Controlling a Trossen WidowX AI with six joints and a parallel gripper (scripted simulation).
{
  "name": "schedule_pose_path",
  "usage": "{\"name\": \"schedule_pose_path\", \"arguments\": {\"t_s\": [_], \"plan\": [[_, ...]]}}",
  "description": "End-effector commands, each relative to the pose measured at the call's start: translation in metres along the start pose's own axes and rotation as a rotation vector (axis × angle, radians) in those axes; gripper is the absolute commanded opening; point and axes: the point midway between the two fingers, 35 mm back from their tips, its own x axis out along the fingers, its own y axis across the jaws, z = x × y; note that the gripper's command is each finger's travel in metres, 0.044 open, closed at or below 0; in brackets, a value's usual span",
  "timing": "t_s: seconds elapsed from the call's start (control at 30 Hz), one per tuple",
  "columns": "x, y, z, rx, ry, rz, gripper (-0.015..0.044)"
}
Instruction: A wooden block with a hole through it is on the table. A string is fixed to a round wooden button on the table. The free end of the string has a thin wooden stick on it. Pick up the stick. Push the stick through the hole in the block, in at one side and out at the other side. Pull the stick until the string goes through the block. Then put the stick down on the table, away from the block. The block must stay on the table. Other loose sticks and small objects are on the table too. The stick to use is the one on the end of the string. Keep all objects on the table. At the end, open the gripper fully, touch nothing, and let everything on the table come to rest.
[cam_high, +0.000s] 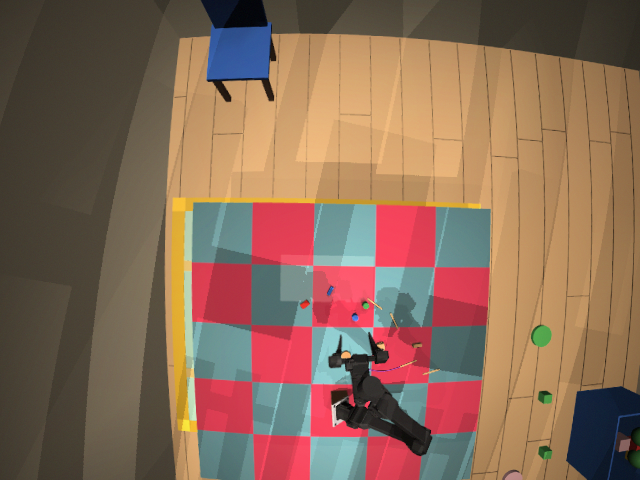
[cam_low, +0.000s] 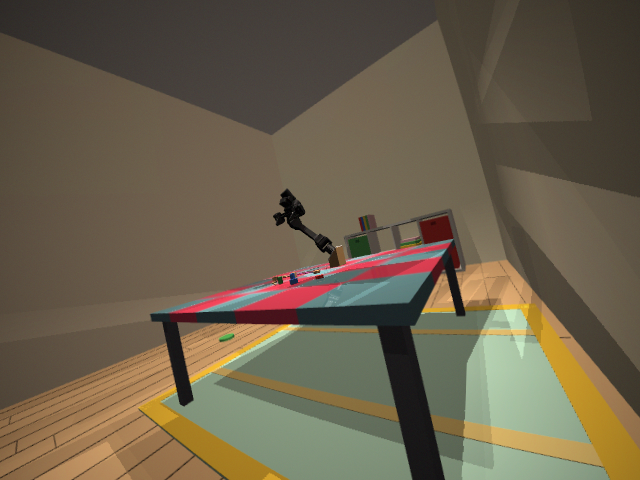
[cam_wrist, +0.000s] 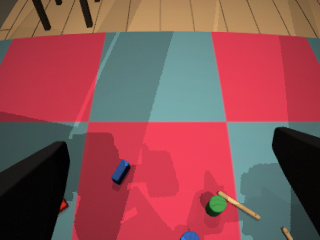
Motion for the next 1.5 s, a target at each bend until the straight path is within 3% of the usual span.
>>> {"name": "schedule_pose_path", "arguments": {"t_s": [0.0, 0.23, 0.5, 1.13, 1.37, 1.47], "plan": [[0.030, -0.039, -0.058, -0.247, 0.211, -0.017, 0.0440], [0.045, -0.093, -0.156, -0.580, 0.561, 0.083, 0.0440], [0.016, -0.135, -0.261, -0.846, 0.908, 0.388, 0.0440], [0.016, -0.136, -0.263, -0.851, 0.914, 0.397, 0.0440], [0.016, -0.136, -0.263, -0.851, 0.914, 0.397, 0.0256], [0.016, -0.136, -0.263, -0.851, 0.914, 0.397, 0.0236]]}}
